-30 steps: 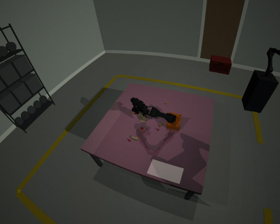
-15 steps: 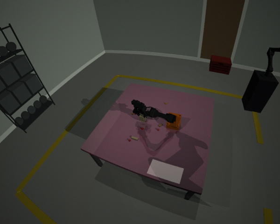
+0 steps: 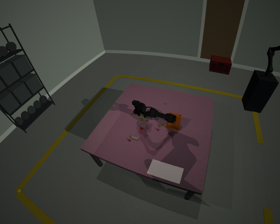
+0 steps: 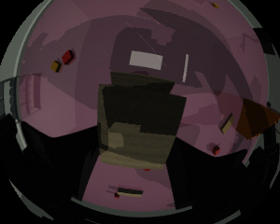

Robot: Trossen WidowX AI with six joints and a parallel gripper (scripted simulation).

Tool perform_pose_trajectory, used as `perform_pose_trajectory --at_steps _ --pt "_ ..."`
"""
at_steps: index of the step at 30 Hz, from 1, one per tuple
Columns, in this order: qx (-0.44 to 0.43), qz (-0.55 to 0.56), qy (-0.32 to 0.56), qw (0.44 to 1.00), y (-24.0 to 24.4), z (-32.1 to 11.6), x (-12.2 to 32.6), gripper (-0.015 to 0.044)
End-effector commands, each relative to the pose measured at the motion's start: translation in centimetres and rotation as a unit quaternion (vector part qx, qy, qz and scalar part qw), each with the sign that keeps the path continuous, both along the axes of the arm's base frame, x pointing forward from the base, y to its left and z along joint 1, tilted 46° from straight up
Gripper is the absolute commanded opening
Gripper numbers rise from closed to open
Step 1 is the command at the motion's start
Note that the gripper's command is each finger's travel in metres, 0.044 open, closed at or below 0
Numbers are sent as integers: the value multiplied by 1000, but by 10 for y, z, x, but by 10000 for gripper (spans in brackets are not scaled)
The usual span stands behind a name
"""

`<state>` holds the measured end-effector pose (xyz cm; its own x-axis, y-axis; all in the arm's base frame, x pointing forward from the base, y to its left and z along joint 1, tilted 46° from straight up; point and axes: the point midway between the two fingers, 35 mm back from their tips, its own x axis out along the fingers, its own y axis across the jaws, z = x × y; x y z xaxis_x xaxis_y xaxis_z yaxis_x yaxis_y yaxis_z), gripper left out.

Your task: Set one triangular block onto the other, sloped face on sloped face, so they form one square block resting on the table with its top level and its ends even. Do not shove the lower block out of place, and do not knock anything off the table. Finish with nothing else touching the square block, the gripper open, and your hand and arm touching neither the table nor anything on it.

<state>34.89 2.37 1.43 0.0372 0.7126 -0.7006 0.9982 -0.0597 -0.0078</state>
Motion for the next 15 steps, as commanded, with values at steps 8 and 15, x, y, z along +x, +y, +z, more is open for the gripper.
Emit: perform_pose_trajectory --at_steps 8,15 --pt "5 -3 -1 1000 1 1 1 0" --pt "5 -3 -1 1000 2 -1 1 0"
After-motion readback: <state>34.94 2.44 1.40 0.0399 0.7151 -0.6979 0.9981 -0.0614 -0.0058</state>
